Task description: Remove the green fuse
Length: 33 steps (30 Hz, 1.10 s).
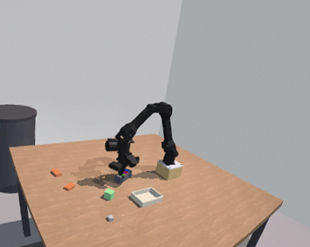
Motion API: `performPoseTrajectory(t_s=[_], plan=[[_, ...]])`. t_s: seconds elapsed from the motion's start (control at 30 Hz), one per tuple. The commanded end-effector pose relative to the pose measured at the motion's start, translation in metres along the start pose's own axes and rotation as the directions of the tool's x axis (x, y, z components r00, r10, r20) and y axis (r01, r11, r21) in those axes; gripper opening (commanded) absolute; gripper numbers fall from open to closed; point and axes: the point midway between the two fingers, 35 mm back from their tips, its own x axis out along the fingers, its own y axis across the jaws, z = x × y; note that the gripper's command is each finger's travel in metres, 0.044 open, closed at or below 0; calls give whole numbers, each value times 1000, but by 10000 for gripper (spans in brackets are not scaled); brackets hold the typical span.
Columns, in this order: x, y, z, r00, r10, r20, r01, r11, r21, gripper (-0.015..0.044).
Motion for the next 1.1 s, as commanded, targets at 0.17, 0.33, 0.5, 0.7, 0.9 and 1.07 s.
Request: performPoseTrajectory(t_s=[0.17,0.33,0.5,0.7,0.9,1.07], plan=[[-5,0,0,1000,0,1,0,1000,0,0],[-8,-1,0,1000,-1,1,1,1000,0,0],[-10,-1,0,1000,-1,1,1,1000,0,0],[-13,-1,0,1000,-1,1,1,1000,0,0],[-16,-1,0,1000,-1,2,1,1000,0,0],[-18,-1,0,1000,-1,2,1,1000,1,0]])
